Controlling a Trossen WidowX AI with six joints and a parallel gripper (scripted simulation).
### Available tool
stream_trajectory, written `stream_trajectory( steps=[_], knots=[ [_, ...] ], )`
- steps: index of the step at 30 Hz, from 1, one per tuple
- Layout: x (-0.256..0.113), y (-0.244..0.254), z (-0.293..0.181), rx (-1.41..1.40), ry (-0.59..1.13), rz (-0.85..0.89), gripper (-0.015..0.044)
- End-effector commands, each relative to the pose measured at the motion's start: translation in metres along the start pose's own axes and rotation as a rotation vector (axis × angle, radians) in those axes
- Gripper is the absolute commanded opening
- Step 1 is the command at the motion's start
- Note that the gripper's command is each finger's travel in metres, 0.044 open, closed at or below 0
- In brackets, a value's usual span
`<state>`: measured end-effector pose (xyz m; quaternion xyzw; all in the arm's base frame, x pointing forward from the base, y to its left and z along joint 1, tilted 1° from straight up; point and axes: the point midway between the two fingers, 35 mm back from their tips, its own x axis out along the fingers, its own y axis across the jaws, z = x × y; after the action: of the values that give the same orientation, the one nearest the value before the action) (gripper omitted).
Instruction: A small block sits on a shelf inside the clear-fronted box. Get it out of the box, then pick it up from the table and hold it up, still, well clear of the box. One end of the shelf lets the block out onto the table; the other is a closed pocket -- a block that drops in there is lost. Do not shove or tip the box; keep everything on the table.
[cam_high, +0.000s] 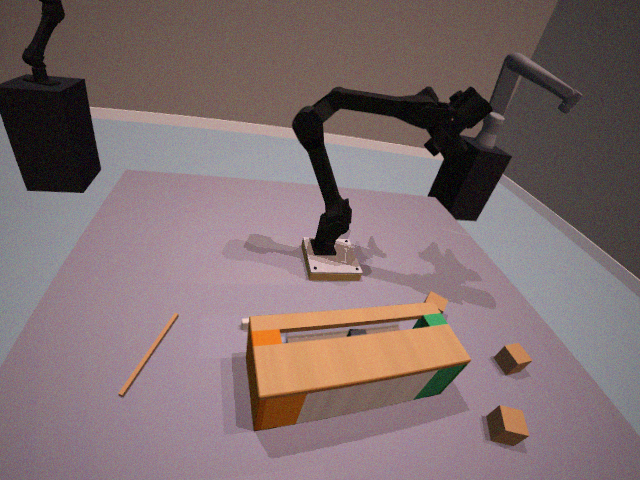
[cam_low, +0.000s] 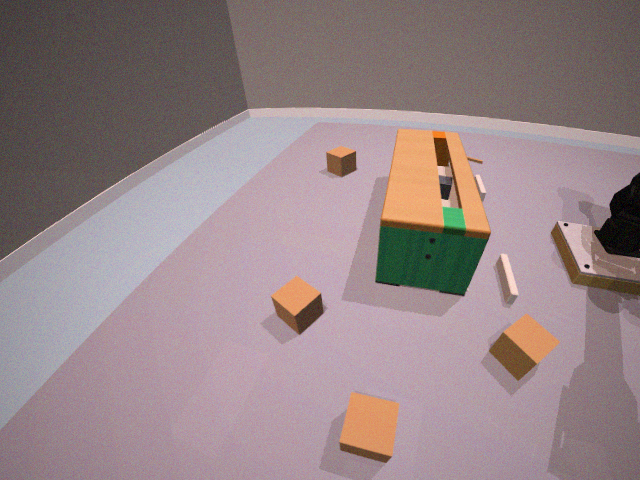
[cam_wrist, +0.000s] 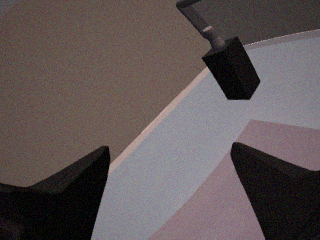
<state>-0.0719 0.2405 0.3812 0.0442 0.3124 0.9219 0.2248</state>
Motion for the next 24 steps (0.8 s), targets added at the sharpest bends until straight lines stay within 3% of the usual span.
stream_trajectory(
  steps=[1, 6, 13, 24],
  knots=[
    [-0.001, -0.002, 0.001, 0.006, -0.004, -0.01, 0.04],
    [-0.042, -0.054, 0.018, 0.175, -0.131, -0.275, 0.04],
    [-0.133, -0.124, 0.021, 0.56, -0.371, -0.634, 0.04],
    [-0.308, -0.164, -0.046, 1.283, -0.884, -1.043, 0.04]
  ],
)
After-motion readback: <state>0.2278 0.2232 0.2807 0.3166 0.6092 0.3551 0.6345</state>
